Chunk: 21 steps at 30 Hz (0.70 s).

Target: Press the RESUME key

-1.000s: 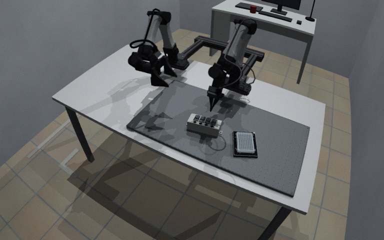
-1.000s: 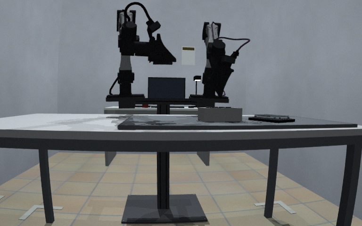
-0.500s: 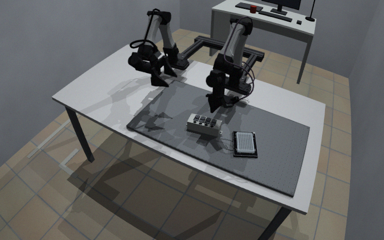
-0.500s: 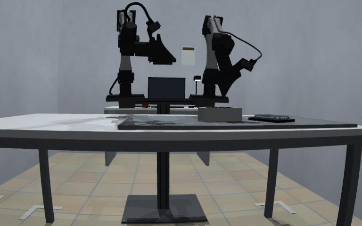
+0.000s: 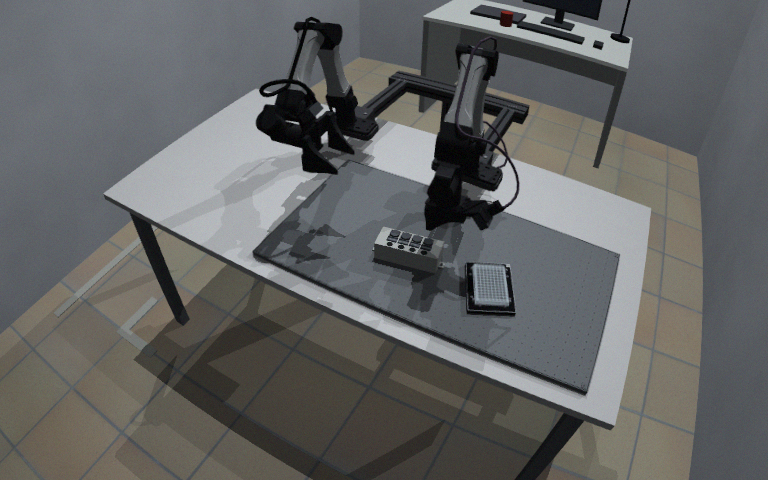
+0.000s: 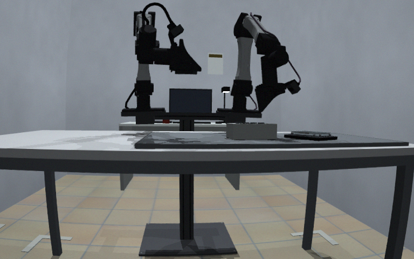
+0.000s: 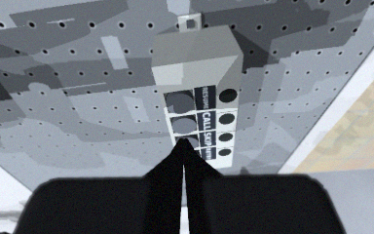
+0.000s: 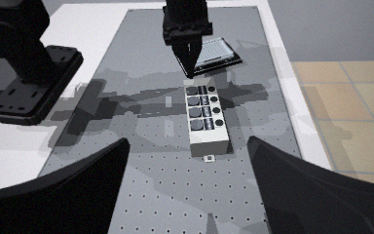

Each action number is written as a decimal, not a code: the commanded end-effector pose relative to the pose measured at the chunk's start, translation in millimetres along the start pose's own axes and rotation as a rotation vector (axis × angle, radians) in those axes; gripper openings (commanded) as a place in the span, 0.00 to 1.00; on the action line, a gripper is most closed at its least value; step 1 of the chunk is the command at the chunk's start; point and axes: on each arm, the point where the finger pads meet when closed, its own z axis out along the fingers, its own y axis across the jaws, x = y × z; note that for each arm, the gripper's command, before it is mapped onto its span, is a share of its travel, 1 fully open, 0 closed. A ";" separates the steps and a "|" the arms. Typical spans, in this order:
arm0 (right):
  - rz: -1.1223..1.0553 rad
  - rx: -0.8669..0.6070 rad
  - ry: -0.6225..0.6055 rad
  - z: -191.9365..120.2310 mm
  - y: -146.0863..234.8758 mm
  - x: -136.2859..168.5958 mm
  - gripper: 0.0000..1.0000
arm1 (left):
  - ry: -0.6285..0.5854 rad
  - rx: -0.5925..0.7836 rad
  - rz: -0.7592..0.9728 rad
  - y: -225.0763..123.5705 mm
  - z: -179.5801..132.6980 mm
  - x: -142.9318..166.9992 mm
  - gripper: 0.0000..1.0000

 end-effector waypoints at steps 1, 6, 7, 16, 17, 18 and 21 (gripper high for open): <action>-0.014 -0.011 -0.006 1.7 -1.5 -3.0 1.00 | 0.056 -0.063 -0.119 -1.8 -6.6 2.8 0.00; -0.013 -0.011 -0.006 1.7 -1.3 -2.9 1.00 | 0.041 -0.048 -0.113 -7.0 -4.7 -2.8 0.00; -0.013 -0.011 -0.006 1.7 -1.3 -2.9 1.00 | 0.041 -0.048 -0.113 -7.0 -4.7 -2.8 0.00; -0.013 -0.011 -0.006 1.7 -1.3 -2.9 1.00 | 0.043 -0.069 -0.114 -0.1 15.1 1.0 0.00; -0.013 -0.011 -0.006 1.7 -1.3 -2.9 1.00 | 0.043 -0.069 -0.112 0.1 16.5 1.1 0.00; -0.013 -0.011 -0.006 1.7 -1.3 -2.9 1.00 | 0.043 -0.067 -0.112 -0.1 17.5 1.1 0.00; -0.012 -0.011 -0.006 1.6 -1.2 -2.7 1.00 | 0.043 -0.056 -0.112 -3.2 16.4 0.6 0.00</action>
